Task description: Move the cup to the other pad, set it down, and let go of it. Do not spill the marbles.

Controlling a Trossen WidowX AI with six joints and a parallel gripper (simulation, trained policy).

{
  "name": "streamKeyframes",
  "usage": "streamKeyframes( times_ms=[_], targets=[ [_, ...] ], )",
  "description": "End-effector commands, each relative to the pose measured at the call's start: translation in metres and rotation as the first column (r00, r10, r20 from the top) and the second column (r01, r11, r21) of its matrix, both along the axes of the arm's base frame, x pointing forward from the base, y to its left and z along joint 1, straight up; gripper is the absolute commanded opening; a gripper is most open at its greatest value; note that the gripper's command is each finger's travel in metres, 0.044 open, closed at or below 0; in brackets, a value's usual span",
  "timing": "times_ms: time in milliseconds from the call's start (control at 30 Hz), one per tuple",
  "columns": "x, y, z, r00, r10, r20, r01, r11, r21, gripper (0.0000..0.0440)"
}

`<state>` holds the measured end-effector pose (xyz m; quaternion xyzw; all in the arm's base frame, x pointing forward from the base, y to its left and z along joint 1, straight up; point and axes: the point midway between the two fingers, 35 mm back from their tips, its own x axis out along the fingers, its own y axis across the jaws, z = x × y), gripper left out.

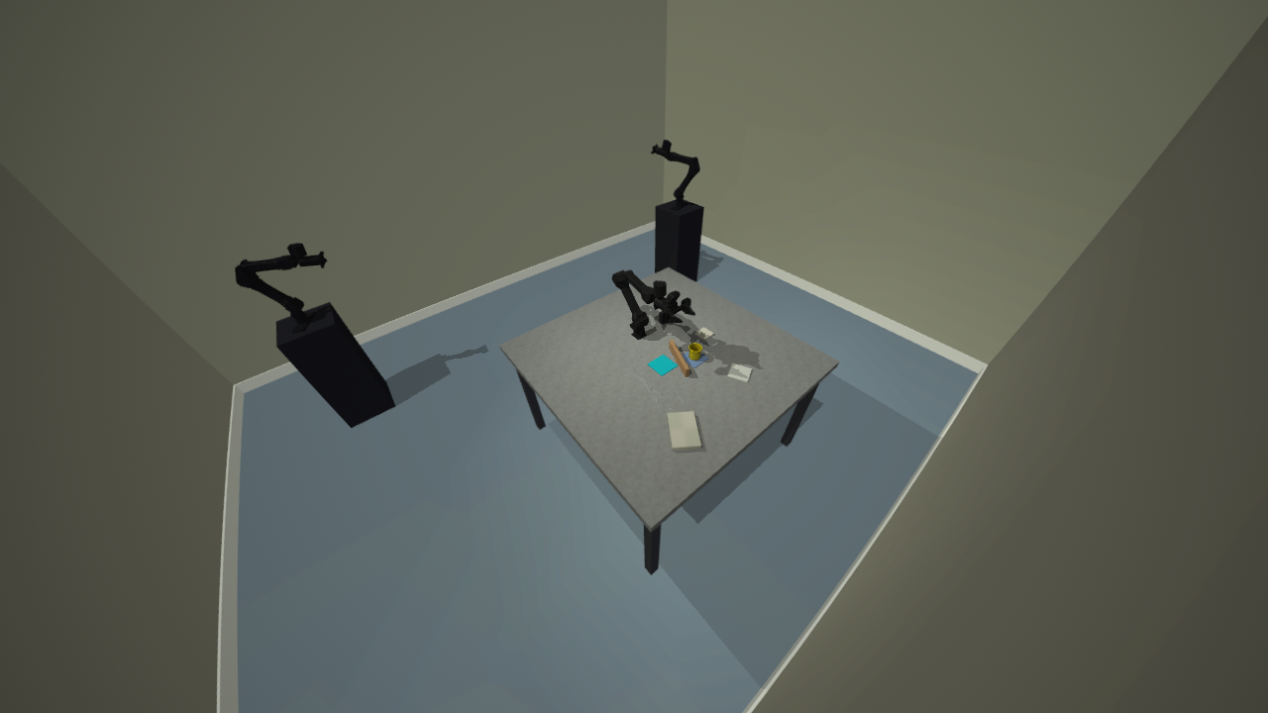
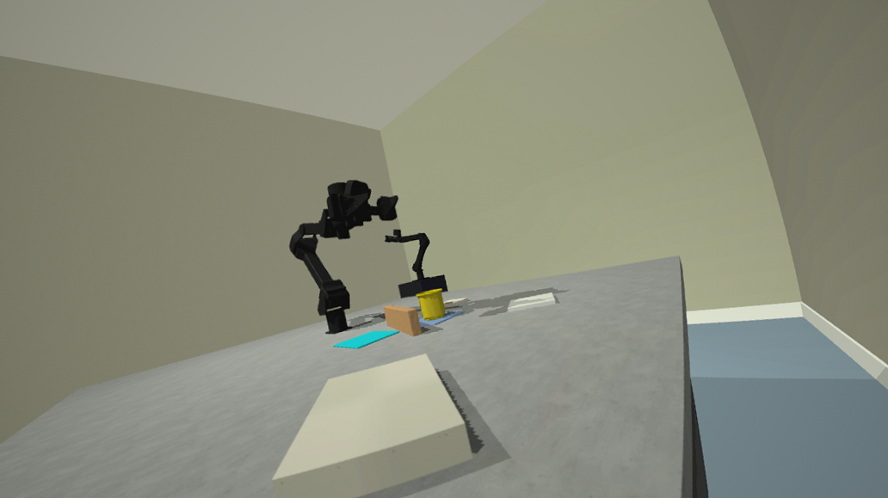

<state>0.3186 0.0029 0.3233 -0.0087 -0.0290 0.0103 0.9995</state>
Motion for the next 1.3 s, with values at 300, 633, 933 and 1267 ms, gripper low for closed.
streamKeyframes(
  times_ms=[300,633,933,1267],
  targets=[
    [0.004,0.002,0.007,0.999,0.002,-0.036,-0.001,1.0,0.014,0.0137],
    [0.015,0.009,0.009,0.993,0.018,-0.116,-0.009,0.996,0.084,0.0134],
    [0.024,0.018,0.011,0.98,0.046,-0.192,-0.015,0.987,0.162,0.0133],
    [0.034,0.028,0.01,0.955,0.076,-0.288,0.0,0.967,0.255,0.0129]
  ],
)
